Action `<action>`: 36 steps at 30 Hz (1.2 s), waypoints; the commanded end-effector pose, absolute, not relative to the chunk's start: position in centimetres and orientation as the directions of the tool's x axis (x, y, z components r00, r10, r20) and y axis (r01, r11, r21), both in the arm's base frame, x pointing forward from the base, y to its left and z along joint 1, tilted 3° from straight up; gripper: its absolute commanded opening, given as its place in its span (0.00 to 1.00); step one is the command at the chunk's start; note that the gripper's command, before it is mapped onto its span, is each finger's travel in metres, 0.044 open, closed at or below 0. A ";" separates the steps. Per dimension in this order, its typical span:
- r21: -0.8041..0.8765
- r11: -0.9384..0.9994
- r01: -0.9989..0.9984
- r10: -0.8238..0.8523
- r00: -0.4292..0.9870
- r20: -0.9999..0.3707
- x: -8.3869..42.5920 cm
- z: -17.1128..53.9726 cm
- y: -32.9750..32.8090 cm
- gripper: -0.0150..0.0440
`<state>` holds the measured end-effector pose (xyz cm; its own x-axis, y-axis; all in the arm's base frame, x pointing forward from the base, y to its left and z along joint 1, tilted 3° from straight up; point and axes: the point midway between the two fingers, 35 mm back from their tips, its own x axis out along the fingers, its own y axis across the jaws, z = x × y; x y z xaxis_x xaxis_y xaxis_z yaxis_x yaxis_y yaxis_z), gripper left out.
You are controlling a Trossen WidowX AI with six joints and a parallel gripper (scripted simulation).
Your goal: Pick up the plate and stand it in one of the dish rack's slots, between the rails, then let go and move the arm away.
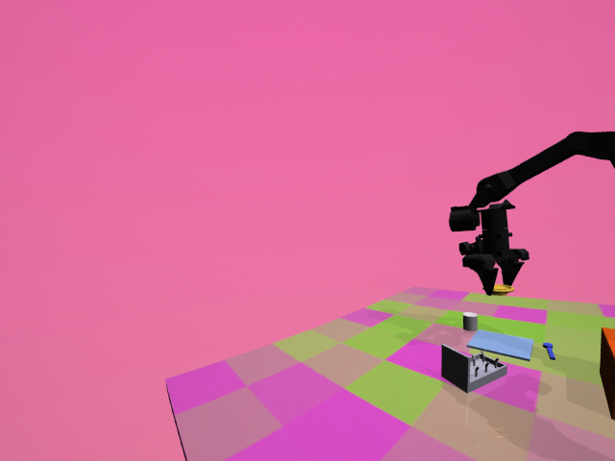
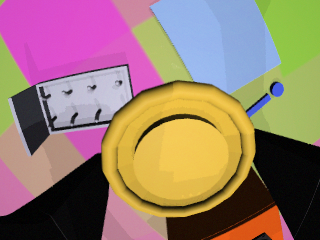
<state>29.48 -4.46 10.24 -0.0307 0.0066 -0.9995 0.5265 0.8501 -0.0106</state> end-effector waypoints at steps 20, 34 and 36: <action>0.417 0.903 0.103 0.405 0.116 -0.907 32.1 3.2 -2.4 0.25; 0.562 0.792 -0.238 0.608 0.237 -0.758 32.6 0.1 -1.6 0.25; 0.567 0.773 -0.285 0.632 0.254 -0.733 32.6 -0.3 -1.5 0.25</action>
